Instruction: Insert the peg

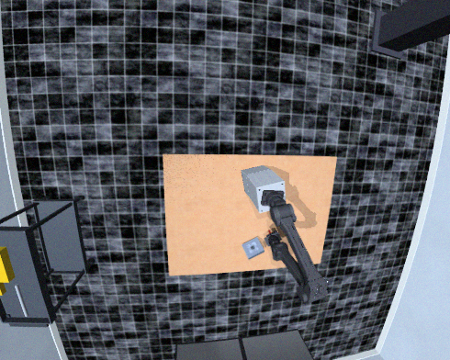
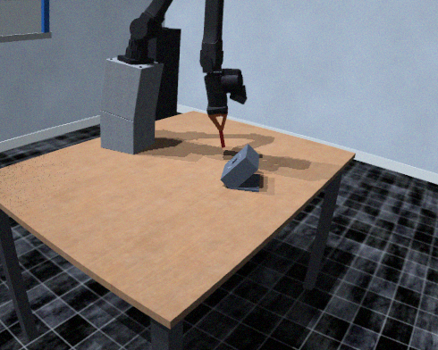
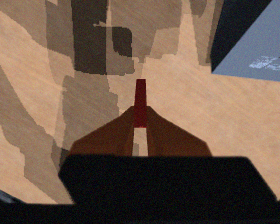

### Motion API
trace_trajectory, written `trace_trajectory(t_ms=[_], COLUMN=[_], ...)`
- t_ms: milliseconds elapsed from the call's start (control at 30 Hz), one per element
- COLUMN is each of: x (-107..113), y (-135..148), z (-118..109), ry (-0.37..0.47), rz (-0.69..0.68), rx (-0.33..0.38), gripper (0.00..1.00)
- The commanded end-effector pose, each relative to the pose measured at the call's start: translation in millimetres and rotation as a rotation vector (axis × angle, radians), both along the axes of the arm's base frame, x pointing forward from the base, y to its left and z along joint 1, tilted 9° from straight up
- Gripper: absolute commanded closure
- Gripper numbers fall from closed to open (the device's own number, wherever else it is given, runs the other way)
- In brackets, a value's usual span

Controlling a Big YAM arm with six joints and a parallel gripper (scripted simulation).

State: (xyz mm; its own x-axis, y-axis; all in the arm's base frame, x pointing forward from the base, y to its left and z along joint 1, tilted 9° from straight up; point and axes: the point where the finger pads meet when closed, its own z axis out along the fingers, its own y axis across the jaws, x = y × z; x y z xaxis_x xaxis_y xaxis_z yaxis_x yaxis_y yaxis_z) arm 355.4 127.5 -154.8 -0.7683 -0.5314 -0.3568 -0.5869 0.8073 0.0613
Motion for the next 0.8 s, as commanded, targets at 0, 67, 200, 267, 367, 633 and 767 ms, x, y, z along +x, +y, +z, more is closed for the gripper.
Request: trace_trajectory(t_ms=[0, 67, 200, 267, 367, 633, 767], x=[-1, 3, 4, 4, 6, 13, 14], y=[-11, -13, -16, -19, -23, -35, -38], z=[-6, -5, -5, -6, -6, -5, -4], ry=[-0.01, -0.021, -0.03, -0.036, -0.048, -0.089, -0.099], rz=[-0.005, -0.009, -0.013, -0.017, -0.022, -0.036, -0.04], rx=[0.008, 0.02, 0.03, 0.04, 0.055, 0.094, 0.103], gripper=[1.0, 1.0, 1.0, 1.0, 1.0, 1.0, 1.0])
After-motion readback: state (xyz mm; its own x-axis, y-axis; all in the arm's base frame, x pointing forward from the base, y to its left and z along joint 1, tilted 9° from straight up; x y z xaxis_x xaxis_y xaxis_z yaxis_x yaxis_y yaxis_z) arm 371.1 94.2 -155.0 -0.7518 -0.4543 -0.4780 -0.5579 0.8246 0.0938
